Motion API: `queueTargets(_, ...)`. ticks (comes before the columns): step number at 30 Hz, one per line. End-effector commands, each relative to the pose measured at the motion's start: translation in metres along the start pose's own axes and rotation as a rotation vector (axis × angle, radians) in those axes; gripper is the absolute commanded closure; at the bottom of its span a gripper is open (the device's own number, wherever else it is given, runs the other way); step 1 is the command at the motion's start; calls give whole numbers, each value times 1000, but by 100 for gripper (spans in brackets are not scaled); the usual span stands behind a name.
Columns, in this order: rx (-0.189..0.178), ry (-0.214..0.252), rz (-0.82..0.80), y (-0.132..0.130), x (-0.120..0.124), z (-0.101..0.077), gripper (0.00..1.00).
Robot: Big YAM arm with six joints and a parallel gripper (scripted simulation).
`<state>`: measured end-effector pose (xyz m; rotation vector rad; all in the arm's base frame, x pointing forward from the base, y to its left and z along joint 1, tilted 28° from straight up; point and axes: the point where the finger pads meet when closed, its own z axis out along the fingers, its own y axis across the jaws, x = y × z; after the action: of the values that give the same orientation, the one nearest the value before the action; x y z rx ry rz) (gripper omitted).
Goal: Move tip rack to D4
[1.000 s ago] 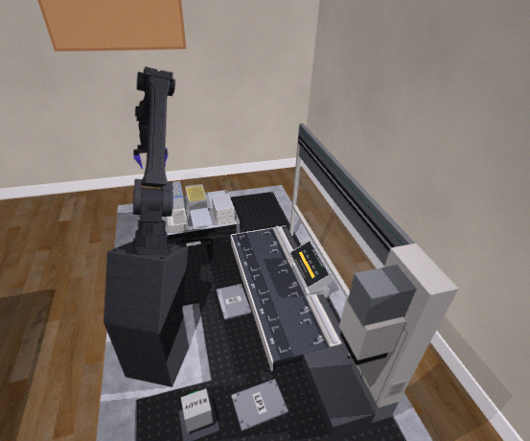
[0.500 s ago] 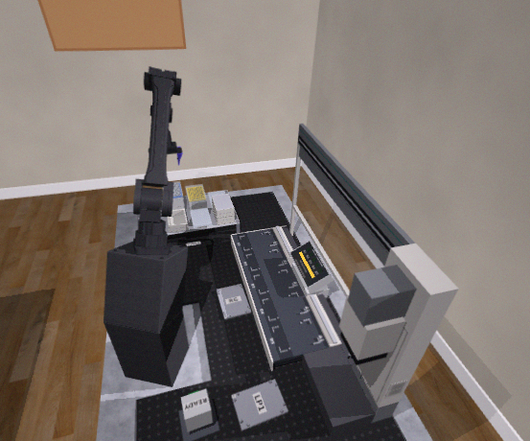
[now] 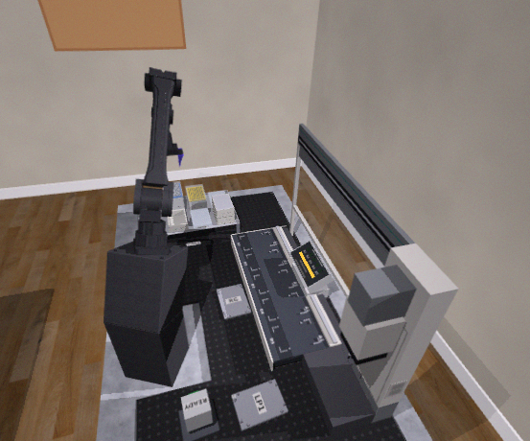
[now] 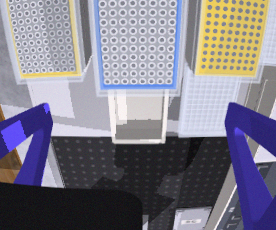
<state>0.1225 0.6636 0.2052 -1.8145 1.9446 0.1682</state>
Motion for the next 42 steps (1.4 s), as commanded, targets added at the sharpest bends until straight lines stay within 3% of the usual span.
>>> queueTargets(1,0,-25,-7,-2,-9,3,0)
queueTargets(5,9,-71,12,-14,-23,-14,0)
queueTargets(8,6,-42,6,-9,-16,10,0)
queueTargets(16,8,-56,9,-12,-19,10,0)
queueTargets(23,6,-42,6,-10,-17,32,0)
queueTargets(27,8,-60,10,-12,-22,24,0)
queueTargets(28,13,-95,19,-18,-30,4,0)
queueTargets(29,12,-90,17,-17,-29,10,0)
queueTargets(31,7,-51,8,-11,-21,39,0)
queueTargets(38,8,-55,9,-11,-23,50,0)
queueTargets(40,12,-82,14,-16,-30,36,0)
queueTargets(42,12,-86,15,-16,-33,38,0)
